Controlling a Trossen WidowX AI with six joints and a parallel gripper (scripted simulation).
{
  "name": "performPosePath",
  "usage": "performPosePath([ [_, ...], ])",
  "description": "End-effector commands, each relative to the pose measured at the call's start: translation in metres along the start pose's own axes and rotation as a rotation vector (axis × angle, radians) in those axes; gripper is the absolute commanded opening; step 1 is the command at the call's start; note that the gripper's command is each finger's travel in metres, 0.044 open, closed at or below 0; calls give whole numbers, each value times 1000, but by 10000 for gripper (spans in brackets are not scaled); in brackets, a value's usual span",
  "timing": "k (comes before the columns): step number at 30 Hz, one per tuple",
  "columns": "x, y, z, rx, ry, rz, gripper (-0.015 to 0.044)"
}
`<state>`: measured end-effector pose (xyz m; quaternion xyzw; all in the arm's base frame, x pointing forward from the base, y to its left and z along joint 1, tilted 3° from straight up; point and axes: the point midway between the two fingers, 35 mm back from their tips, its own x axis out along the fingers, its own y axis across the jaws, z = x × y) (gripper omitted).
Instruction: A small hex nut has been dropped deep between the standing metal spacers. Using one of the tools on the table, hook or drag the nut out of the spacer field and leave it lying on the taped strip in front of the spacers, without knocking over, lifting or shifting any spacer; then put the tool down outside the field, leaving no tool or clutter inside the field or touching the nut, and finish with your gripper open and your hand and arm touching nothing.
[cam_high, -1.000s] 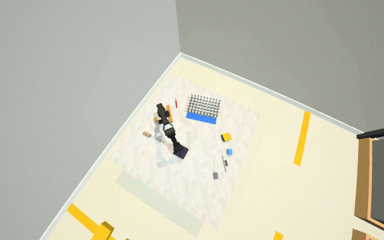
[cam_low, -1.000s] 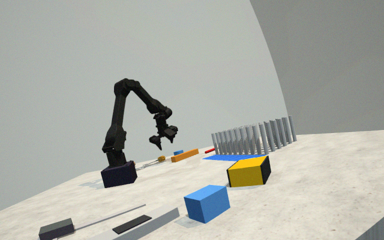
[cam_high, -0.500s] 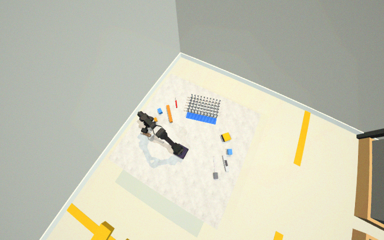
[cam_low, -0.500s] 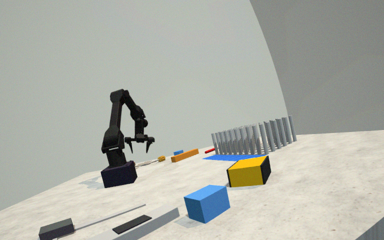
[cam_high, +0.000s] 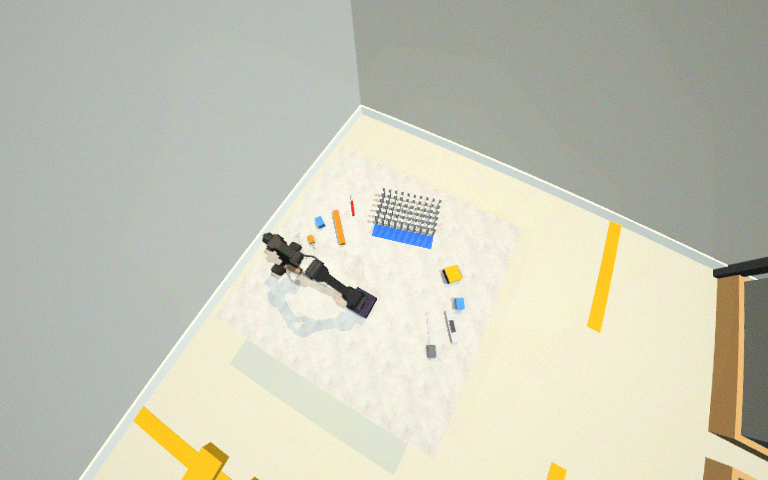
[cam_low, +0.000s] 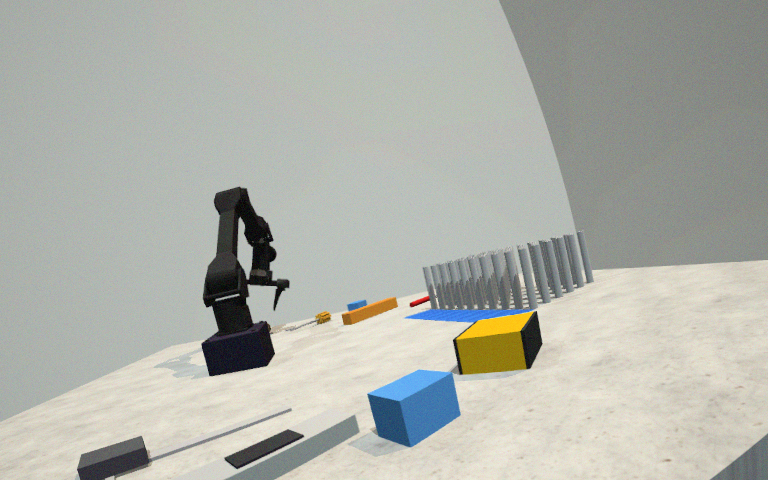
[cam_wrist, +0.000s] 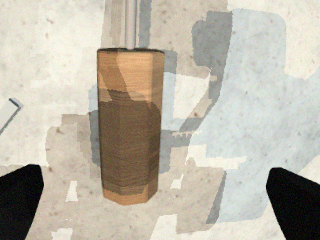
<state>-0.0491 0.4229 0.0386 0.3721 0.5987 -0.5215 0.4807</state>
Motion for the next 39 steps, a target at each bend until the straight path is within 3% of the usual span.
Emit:
performPosePath([
  [1,0,-1,-3,4,1,0,440],
  [7,0,-2,-3,3,-1,14,440],
  [11,7,-7,-3,3,-1,227,440],
  [19,7,-7,-4,3,0,241,440],
  [25,7,-7,-4,3,0,241,282],
  [39,11,-6,-4,3,0,241,280],
])
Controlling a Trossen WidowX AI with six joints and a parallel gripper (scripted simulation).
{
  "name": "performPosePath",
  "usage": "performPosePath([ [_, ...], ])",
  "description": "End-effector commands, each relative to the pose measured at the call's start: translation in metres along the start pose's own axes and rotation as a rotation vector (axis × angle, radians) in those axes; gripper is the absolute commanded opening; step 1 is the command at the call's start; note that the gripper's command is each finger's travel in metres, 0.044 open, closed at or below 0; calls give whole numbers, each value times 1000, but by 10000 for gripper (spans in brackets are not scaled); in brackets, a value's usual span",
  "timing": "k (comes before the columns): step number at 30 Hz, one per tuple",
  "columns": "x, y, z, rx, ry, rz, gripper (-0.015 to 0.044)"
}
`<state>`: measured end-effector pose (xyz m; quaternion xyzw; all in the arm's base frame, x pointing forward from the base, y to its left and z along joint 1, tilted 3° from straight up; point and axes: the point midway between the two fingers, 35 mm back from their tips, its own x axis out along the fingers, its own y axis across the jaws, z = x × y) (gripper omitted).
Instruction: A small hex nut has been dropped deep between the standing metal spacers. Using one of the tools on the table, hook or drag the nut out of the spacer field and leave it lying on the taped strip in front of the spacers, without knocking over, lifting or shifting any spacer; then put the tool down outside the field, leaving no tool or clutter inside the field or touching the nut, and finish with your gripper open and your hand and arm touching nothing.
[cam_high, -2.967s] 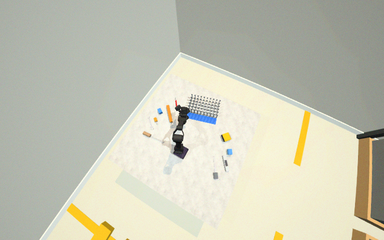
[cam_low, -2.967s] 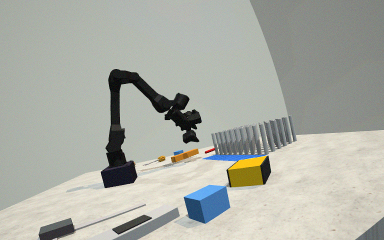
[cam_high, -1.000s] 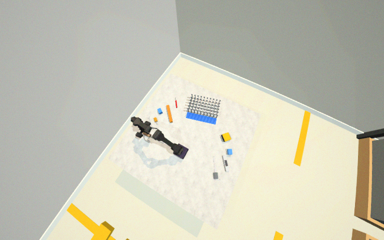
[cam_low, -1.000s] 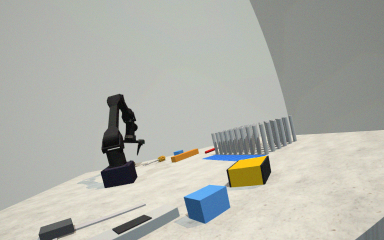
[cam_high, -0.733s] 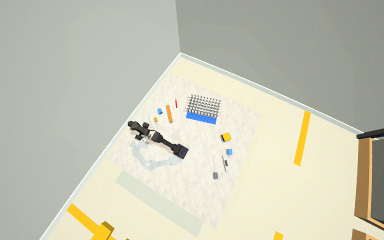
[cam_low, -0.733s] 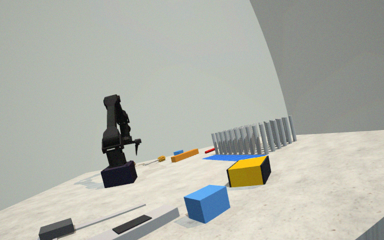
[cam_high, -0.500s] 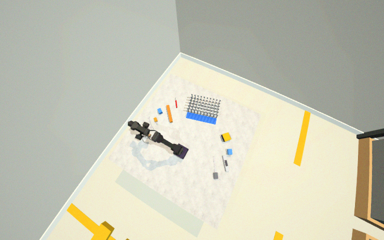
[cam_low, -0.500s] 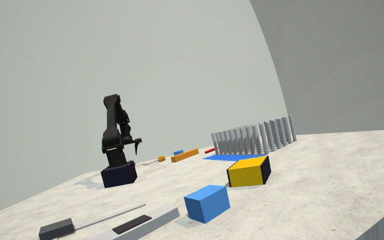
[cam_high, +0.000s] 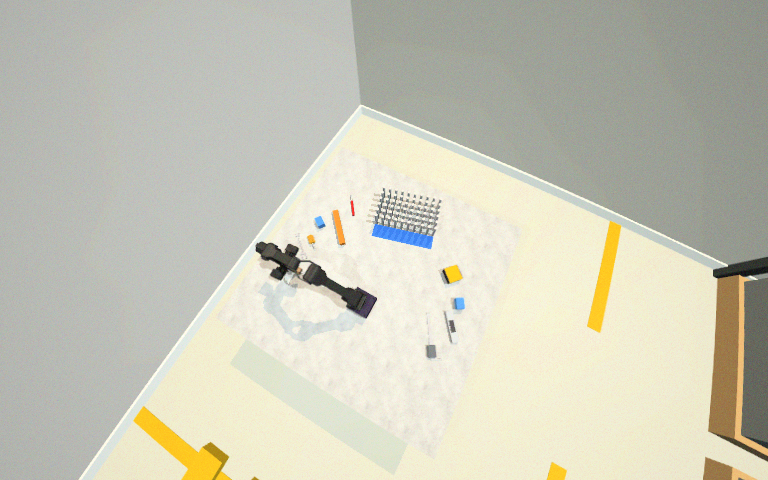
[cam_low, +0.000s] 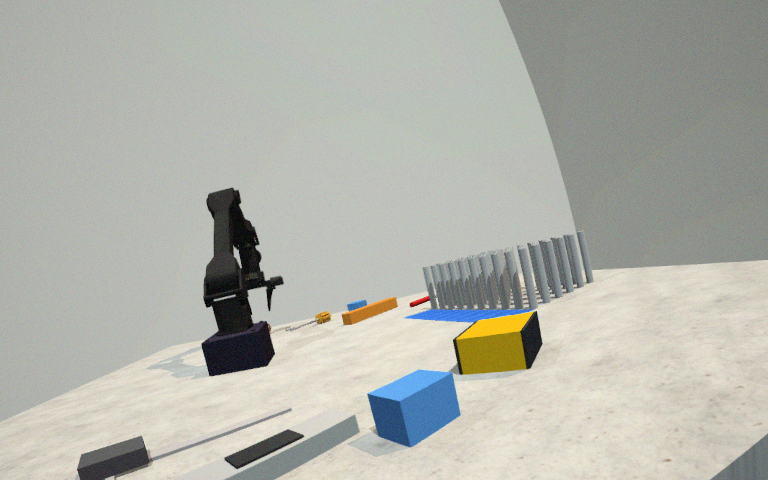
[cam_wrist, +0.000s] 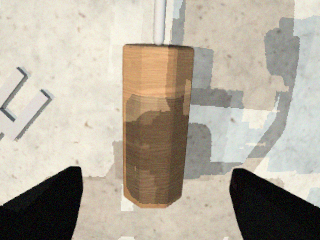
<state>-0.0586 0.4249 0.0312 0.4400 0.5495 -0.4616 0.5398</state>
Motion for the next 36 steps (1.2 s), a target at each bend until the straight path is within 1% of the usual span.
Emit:
performPosePath([
  [1,4,0,0,3,3,3,280],
  [36,61,-1,0,3,3,3,280],
])
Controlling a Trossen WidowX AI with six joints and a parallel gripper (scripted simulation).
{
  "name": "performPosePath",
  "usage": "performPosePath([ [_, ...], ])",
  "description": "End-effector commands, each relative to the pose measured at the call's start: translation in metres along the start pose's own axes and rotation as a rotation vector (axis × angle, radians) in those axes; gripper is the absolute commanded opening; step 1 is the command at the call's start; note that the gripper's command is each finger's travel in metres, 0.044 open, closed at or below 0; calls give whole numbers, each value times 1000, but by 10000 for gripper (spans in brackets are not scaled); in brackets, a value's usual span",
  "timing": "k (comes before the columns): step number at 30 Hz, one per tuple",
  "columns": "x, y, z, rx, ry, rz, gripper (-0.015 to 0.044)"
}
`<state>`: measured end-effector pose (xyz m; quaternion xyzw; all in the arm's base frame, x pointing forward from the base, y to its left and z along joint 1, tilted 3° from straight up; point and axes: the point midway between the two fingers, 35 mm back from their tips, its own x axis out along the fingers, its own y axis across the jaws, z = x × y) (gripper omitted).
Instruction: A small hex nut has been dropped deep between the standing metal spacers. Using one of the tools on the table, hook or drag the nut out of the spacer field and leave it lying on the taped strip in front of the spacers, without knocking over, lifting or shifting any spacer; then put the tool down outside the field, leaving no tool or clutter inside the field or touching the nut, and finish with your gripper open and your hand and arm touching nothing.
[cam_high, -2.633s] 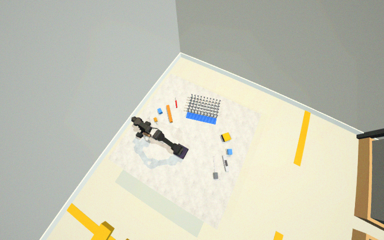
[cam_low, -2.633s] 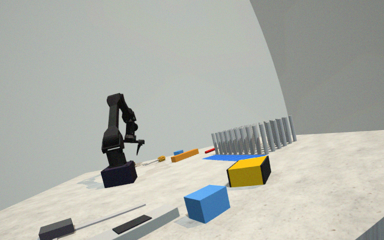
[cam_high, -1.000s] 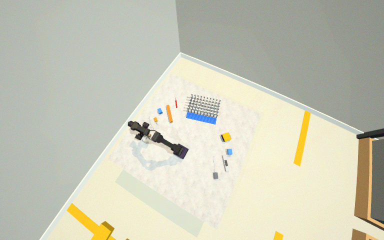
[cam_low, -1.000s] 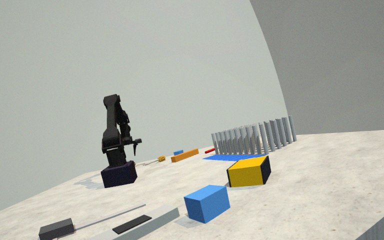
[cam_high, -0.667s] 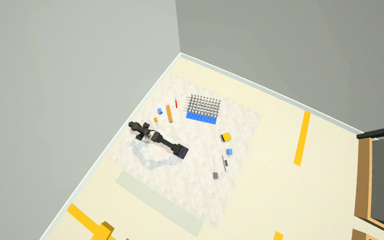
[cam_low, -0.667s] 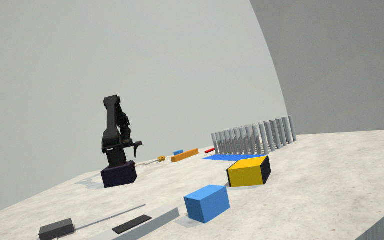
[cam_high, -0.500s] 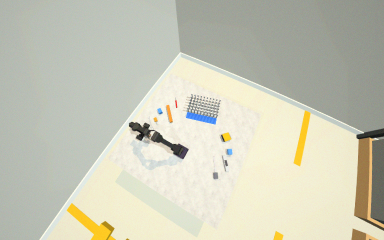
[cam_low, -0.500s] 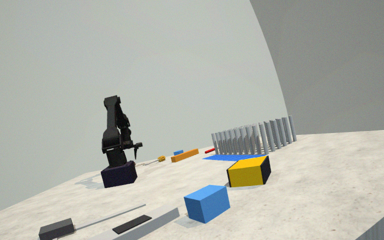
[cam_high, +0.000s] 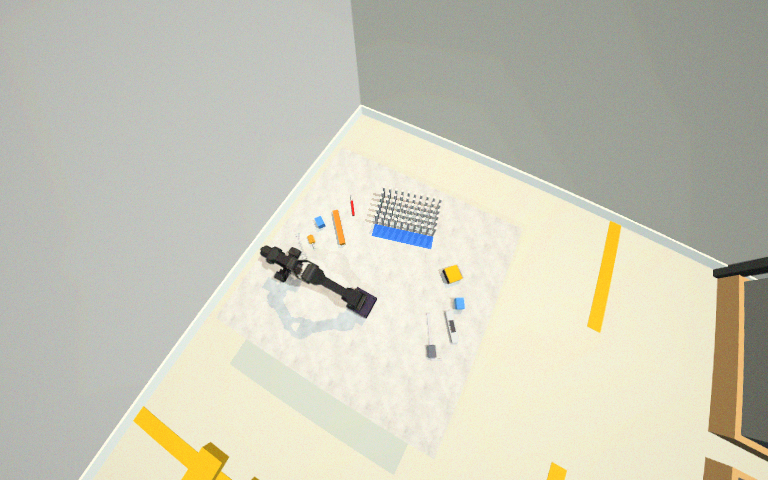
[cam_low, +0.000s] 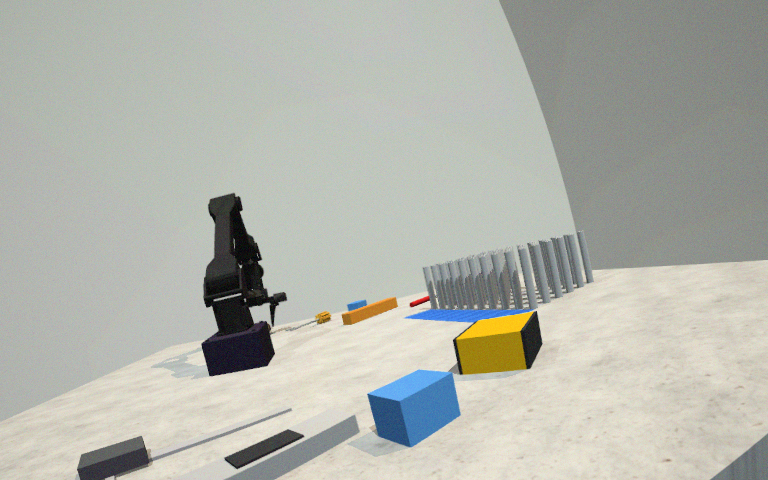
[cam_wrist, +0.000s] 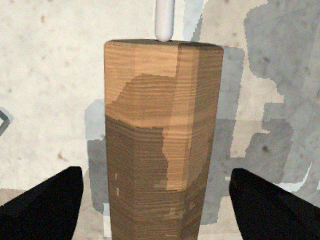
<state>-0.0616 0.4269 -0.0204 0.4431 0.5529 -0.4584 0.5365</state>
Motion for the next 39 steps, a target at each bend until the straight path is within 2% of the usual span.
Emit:
performPosePath([
  [1,11,0,3,3,-10,2,280],
  [6,16,0,4,3,-11,2,280],
  [10,16,0,4,3,-11,2,175],
  [17,16,0,4,3,-11,2,128],
  [22,-14,0,2,2,-9,1,0],
  [26,-44,0,2,1,-8,0,0],
  [33,-45,0,2,-5,-8,0,0],
  [39,-45,0,2,-191,-8,0,0],
])
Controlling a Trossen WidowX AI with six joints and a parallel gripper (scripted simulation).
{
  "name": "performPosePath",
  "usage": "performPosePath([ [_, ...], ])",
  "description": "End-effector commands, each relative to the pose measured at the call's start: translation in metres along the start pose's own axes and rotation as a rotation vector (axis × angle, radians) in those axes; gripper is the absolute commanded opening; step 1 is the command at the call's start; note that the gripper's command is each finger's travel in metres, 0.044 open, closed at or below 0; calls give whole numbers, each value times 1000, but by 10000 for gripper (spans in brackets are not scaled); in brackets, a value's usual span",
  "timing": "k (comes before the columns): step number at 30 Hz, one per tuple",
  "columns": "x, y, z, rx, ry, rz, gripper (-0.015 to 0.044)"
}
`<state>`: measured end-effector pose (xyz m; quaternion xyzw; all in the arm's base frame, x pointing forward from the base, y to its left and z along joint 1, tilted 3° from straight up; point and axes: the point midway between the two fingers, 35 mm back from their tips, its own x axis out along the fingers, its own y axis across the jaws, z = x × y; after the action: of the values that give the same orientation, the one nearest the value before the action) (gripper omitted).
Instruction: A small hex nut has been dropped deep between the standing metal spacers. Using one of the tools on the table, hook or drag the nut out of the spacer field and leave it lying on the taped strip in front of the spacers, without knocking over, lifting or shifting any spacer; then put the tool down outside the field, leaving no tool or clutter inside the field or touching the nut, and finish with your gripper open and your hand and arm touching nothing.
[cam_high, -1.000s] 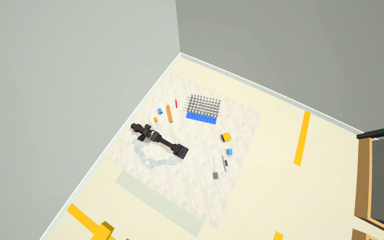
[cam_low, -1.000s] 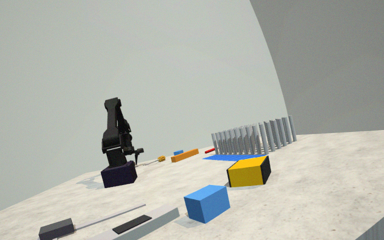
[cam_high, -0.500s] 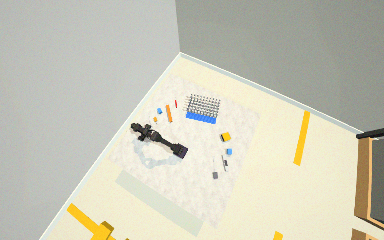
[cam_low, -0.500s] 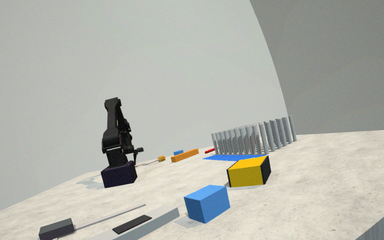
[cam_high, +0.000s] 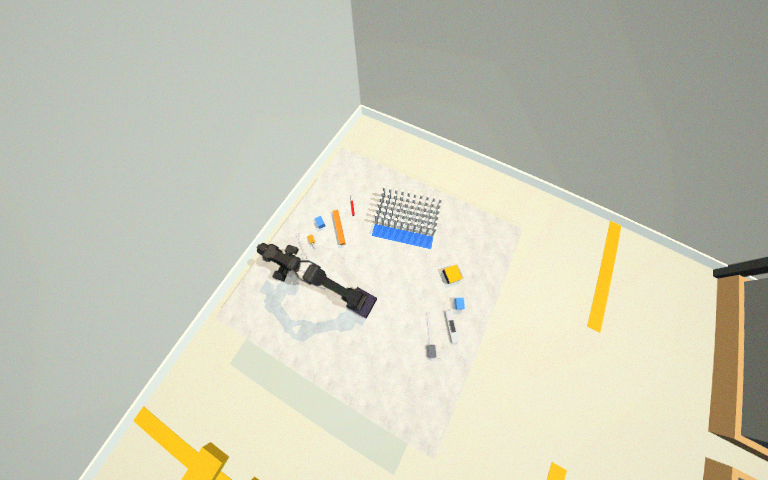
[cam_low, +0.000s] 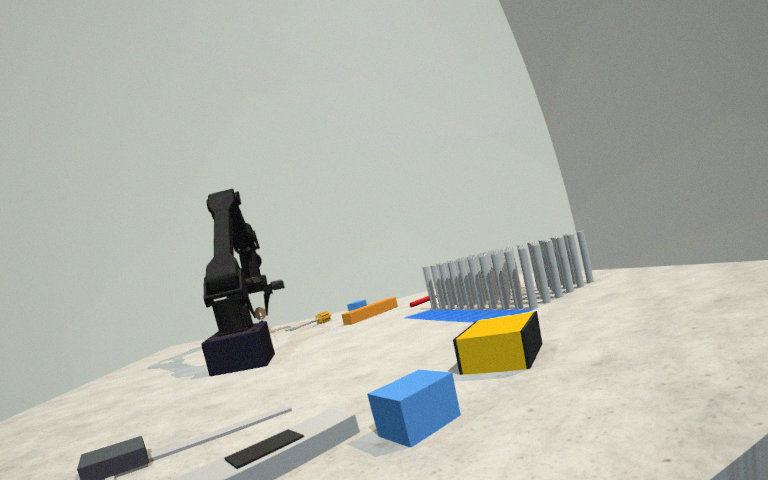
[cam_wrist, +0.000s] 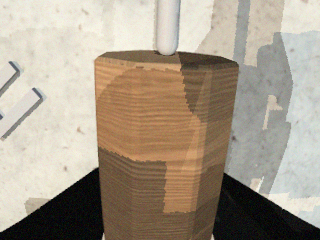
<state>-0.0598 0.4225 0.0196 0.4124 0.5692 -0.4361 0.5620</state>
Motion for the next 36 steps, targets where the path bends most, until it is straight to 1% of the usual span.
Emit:
performPosePath([
  [1,-5,0,-2,-131,11,2,0],
  [36,-3,0,-2,-1348,9,8,0],
])
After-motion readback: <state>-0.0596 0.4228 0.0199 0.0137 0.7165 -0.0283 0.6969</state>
